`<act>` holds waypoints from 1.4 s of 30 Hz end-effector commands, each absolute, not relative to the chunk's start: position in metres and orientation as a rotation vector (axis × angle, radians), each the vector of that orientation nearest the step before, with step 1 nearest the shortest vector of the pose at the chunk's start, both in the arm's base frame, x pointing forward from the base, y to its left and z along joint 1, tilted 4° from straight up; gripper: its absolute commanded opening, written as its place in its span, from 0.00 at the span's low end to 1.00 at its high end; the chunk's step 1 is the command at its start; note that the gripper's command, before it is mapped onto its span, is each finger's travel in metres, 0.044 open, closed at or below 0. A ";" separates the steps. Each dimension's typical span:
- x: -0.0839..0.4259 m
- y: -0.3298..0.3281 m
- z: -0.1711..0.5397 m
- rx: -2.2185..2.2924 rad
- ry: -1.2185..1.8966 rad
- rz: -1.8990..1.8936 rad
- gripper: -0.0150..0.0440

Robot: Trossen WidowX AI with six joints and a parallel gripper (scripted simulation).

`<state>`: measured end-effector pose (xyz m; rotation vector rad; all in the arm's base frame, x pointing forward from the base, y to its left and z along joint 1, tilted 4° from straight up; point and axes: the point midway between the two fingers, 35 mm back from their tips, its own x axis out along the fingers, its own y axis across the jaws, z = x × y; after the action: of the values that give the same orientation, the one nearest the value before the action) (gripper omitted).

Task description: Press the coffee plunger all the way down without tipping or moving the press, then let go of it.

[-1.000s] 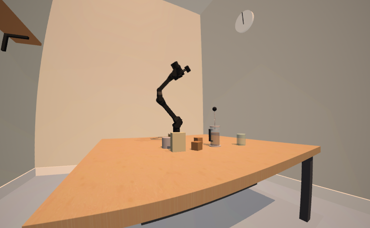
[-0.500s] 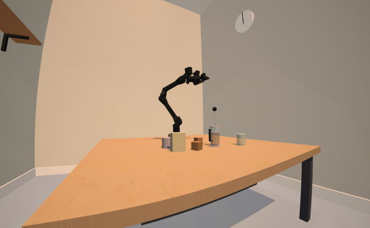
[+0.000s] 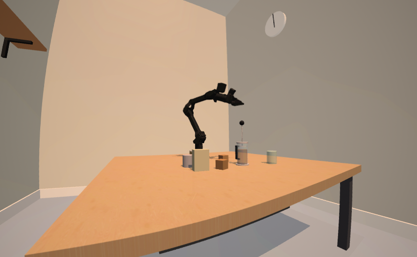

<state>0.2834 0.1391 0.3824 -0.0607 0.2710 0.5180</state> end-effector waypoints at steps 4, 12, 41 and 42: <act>0.317 0.065 0.325 -0.066 0.430 0.167 1.00; 0.319 0.064 0.286 -0.068 0.435 0.163 1.00; 0.346 0.068 0.252 -0.067 0.433 0.162 1.00; 0.347 0.068 0.251 -0.067 0.432 0.162 1.00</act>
<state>0.3430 0.0671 0.2530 -0.0669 0.4353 0.1597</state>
